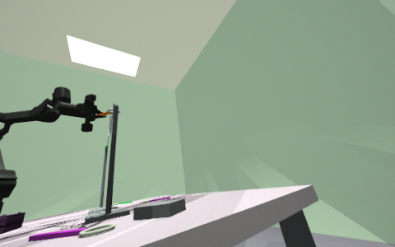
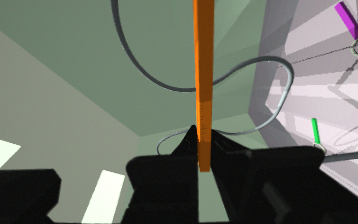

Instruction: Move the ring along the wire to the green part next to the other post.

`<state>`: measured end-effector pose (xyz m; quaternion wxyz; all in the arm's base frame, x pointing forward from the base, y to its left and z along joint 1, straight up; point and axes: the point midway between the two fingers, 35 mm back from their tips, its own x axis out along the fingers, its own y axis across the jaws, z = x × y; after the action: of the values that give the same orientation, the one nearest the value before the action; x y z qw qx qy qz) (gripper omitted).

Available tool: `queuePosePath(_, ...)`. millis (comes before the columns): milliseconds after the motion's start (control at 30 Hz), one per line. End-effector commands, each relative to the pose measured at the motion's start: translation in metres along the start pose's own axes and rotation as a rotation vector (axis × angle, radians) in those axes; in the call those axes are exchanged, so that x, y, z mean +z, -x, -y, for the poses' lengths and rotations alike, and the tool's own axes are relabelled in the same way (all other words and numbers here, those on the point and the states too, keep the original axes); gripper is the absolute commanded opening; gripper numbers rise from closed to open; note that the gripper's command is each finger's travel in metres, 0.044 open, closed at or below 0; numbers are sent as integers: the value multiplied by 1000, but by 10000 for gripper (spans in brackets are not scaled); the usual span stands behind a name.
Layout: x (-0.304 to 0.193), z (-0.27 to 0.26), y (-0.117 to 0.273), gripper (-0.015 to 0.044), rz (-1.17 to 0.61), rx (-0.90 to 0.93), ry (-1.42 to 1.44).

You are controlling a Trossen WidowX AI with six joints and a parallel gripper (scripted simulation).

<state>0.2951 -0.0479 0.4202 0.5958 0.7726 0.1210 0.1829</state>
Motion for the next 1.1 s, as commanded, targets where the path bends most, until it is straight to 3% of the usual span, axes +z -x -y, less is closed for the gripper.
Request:
queuePosePath(0, 1, -1, 0, -150, -3, -14, 24)
queuePosePath(1067, 11, 32, 5, -150, -14, -255, 544)
